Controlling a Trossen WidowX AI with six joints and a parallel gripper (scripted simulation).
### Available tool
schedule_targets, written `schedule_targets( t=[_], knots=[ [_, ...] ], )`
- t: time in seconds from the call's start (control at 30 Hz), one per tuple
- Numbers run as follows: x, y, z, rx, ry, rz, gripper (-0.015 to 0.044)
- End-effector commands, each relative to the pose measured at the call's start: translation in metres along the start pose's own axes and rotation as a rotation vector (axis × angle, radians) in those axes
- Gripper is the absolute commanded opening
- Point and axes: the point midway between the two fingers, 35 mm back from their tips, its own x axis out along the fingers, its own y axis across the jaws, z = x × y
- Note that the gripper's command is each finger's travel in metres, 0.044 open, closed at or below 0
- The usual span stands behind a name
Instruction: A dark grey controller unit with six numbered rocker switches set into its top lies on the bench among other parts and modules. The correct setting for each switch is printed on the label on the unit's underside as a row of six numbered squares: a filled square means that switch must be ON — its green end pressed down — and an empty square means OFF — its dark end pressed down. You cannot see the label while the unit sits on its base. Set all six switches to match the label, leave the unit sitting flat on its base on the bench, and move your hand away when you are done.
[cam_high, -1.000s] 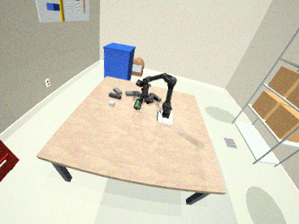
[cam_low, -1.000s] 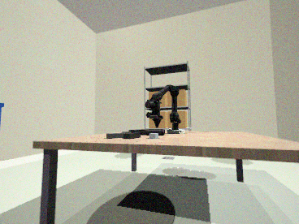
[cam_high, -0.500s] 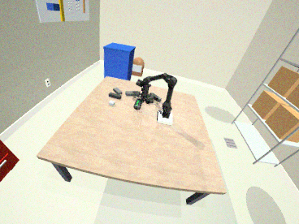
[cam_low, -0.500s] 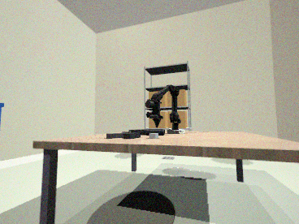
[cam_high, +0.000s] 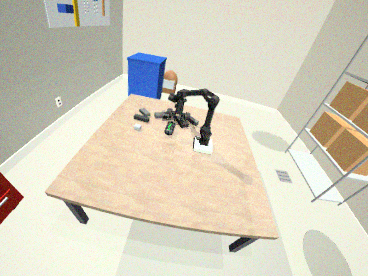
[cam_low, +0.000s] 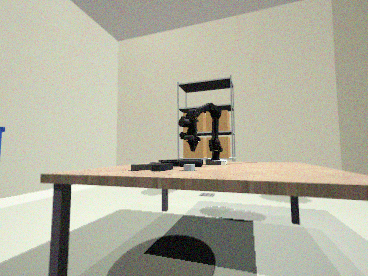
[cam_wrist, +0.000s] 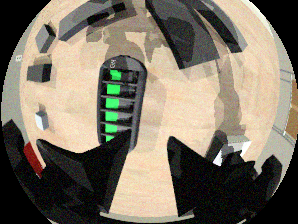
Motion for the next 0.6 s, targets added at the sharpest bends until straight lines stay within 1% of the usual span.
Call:
schedule_targets(
  t=[0.0, 0.03, 0.4, 0.57],
  knots=[
    [-0.0112, -0.0007, -0.0003, -0.006, -0.002, 0.004, 0.0263],
    [-0.0112, -0.0007, -0.0003, -0.006, -0.002, 0.004, 0.0289],
    [-0.0112, -0.0007, -0.0003, -0.006, -0.002, 0.004, 0.0000],
    [-0.0112, -0.0007, -0.0003, -0.006, -0.002, 0.004, 0.0000]
  ],
)
